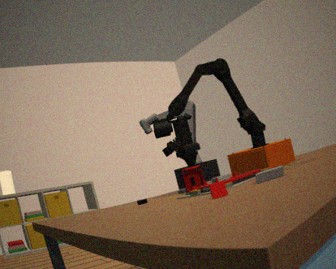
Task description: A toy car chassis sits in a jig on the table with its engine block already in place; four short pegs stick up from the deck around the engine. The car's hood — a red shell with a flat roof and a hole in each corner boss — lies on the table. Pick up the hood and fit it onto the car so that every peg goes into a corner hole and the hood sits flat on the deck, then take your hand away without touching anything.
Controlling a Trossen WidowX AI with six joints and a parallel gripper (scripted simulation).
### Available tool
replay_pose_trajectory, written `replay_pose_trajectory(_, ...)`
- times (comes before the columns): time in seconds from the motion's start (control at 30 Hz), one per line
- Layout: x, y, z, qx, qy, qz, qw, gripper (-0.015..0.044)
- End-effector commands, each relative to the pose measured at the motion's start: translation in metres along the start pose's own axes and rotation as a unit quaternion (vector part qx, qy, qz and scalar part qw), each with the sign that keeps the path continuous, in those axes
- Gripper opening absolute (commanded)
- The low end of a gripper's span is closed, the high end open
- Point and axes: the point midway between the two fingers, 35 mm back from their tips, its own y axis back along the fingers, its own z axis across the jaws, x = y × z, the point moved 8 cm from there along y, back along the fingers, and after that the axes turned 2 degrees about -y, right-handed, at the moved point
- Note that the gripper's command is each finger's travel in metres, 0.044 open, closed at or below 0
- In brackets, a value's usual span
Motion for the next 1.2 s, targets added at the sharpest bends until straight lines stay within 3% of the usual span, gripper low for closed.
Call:
replay_pose_trajectory(0.0,0.000,0.000,0.003,-0.003,-0.002,-0.001,1.000,0.0000)
replay_pose_trajectory(0.77,0.001,0.001,0.021,-0.004,-0.002,-0.001,1.000,0.0000)
replay_pose_trajectory(0.87,-0.001,0.014,0.020,-0.004,-0.002,-0.001,1.000,0.0000)
replay_pose_trajectory(1.07,0.000,0.078,0.017,-0.004,-0.002,-0.001,1.000,0.0000)
replay_pose_trajectory(1.17,0.001,0.080,0.017,-0.004,-0.002,-0.001,1.000,0.0000)
